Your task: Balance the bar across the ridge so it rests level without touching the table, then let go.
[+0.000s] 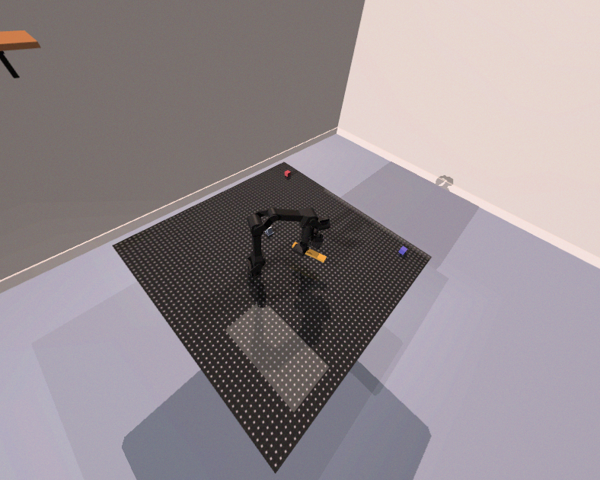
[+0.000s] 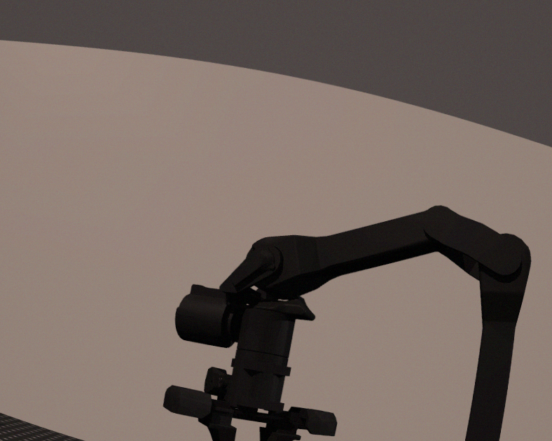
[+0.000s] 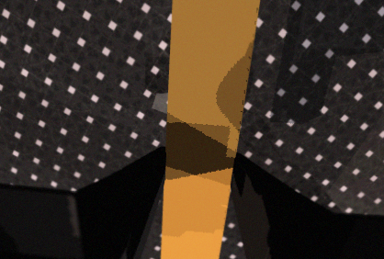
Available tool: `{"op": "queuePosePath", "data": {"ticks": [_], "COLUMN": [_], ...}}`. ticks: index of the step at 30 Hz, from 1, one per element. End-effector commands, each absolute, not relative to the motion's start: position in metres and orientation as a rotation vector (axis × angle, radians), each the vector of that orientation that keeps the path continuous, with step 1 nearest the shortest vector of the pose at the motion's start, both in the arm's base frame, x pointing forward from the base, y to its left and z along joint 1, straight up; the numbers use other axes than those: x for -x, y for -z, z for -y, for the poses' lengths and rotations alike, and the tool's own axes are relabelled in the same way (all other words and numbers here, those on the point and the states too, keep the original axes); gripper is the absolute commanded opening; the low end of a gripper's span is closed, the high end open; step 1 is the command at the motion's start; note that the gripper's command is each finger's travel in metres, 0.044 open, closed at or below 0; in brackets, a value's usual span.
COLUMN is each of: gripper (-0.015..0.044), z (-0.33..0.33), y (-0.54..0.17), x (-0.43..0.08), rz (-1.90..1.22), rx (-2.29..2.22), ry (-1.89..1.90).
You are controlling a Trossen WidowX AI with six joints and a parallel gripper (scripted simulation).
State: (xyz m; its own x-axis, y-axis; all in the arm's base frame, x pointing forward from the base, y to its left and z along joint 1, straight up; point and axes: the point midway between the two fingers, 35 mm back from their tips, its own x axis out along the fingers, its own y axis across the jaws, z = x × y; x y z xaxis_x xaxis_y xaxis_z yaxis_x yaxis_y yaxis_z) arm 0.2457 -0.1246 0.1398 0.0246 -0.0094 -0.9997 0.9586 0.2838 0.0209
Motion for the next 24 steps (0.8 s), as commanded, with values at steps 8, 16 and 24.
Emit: {"op": "queuePosePath", "data": {"ticks": [8, 16, 24], "gripper": [0.0, 0.0, 0.0], "z": [0.087, 0.059, 0.03], "y": [-0.142, -0.142, -0.142], "x": [-0.266, -0.276, -0.283], "rz": [-1.278, -1.263, -1.248], "rx": [-1.046, -1.08, -1.113], "ry": [1.029, 1.056, 1.084]}}
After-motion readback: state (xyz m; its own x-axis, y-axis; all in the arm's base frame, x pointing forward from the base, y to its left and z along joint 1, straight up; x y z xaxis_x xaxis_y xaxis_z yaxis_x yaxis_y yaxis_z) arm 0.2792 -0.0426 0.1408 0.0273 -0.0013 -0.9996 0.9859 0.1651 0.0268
